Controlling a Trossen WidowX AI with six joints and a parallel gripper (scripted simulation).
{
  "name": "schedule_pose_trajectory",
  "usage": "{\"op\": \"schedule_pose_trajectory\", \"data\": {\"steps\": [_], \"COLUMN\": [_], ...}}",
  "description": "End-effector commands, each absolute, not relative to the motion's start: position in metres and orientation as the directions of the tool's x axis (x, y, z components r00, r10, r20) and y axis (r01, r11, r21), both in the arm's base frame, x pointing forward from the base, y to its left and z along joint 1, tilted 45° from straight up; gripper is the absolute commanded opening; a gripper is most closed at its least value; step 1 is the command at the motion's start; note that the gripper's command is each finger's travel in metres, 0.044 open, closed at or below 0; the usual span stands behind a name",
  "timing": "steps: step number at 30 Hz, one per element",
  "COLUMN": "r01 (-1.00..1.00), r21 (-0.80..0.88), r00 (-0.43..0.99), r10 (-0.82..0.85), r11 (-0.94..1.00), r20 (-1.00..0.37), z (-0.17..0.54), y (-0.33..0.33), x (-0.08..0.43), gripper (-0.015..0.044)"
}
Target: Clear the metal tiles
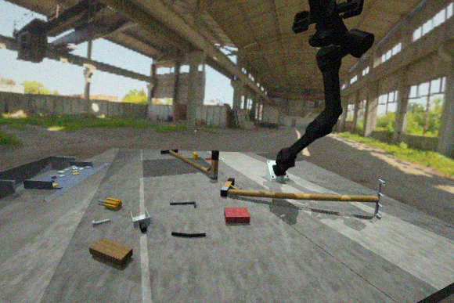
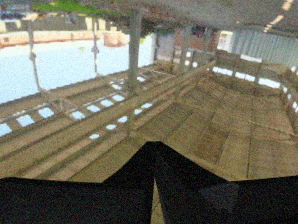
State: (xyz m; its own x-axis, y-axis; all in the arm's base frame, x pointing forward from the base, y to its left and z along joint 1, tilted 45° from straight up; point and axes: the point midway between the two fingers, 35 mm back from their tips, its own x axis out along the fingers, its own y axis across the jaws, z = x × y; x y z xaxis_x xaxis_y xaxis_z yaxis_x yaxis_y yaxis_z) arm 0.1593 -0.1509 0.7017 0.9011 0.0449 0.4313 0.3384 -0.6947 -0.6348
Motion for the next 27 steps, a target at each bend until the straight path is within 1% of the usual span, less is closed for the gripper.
{"op": "schedule_pose_trajectory", "data": {"steps": [1, 27], "r01": [0.348, 0.363], "r21": [-0.670, -0.830], "r00": [0.900, 0.912], "r10": [0.035, -0.019], "r11": [-0.656, -0.424], "r20": [0.434, 0.409], "z": [0.699, 0.678], "y": [-0.160, -0.204], "x": [0.162, 0.185], "gripper": [0.0000, 0.0000]}}
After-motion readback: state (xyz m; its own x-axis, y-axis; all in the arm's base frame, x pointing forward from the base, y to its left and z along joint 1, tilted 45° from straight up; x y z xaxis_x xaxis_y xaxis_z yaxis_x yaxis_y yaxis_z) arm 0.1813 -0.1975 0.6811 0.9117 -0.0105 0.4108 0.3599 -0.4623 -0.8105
